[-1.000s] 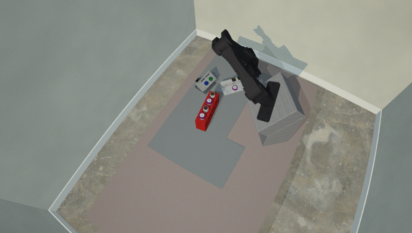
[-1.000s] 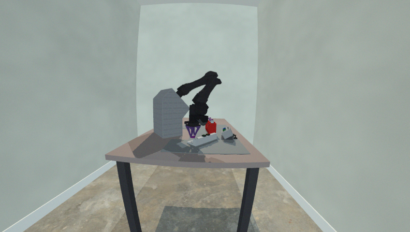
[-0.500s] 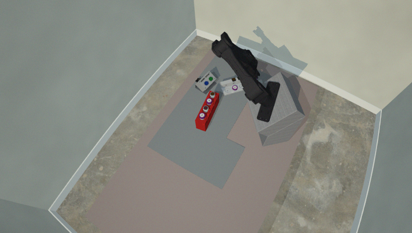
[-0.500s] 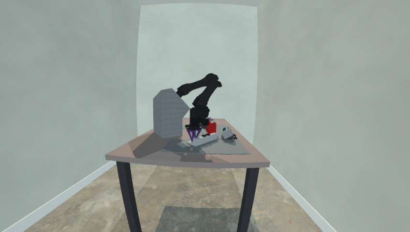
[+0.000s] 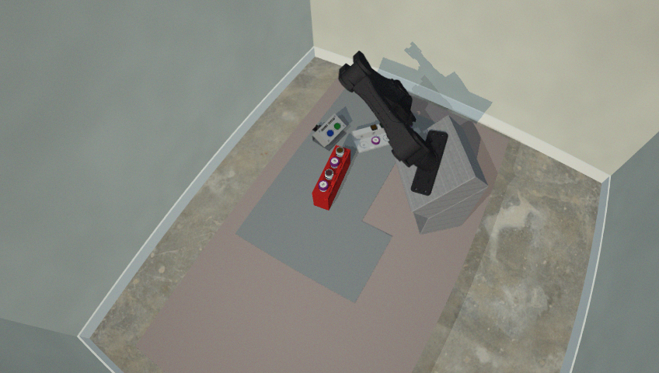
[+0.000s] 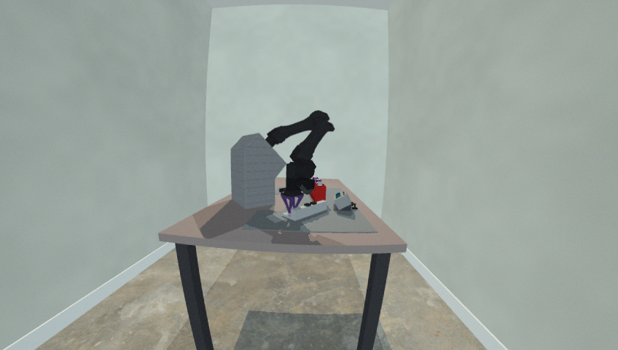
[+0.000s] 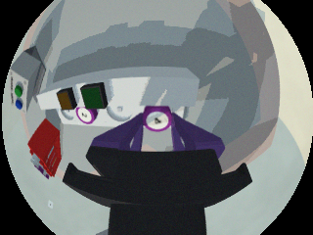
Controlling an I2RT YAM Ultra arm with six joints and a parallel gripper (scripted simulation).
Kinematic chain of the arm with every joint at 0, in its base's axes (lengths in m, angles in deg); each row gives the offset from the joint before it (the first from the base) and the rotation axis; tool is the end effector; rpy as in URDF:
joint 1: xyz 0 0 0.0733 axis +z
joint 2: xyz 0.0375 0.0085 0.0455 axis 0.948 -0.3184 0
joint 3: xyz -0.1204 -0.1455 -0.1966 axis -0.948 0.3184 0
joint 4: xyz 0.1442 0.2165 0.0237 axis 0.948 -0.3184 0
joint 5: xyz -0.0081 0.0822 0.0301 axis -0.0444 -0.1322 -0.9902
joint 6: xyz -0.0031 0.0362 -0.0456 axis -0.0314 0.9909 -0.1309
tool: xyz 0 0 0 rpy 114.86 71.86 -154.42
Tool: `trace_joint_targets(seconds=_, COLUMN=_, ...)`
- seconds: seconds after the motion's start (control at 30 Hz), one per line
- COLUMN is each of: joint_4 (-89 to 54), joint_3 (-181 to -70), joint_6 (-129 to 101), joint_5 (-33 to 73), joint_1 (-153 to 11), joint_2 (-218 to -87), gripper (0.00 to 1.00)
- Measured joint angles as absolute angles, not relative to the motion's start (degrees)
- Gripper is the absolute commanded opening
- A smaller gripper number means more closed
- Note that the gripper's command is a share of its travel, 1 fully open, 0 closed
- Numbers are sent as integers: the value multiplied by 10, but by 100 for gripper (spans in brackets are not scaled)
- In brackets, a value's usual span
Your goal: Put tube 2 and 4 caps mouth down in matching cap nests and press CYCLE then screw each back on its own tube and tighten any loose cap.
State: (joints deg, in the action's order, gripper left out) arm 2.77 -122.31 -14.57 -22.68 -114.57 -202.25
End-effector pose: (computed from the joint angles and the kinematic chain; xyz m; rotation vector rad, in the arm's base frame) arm 0.2633 -0.2062 -0.1099 0.9121 2.4759 0.9193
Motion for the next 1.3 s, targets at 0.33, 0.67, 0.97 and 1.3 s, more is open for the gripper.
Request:
trace_joint_targets(seconds=0.33, joint_4=23, joint_3=-1223, joint_6=-149, joint_5=-227, joint_1=-1149, joint_2=-2023, gripper=0)
trace_joint_targets(seconds=0.67, joint_4=22, joint_3=-1227, joint_6=-150, joint_5=-227, joint_1=-1150, joint_2=-2023, gripper=0)
trace_joint_targets(seconds=0.97, joint_4=29, joint_3=-1227, joint_6=-145, joint_5=-227, joint_1=-1150, joint_2=-2028, gripper=0)
trace_joint_targets(seconds=1.3, joint_4=37, joint_3=-1227, joint_6=-138, joint_5=-226, joint_1=-1146, joint_2=-2033, gripper=0)
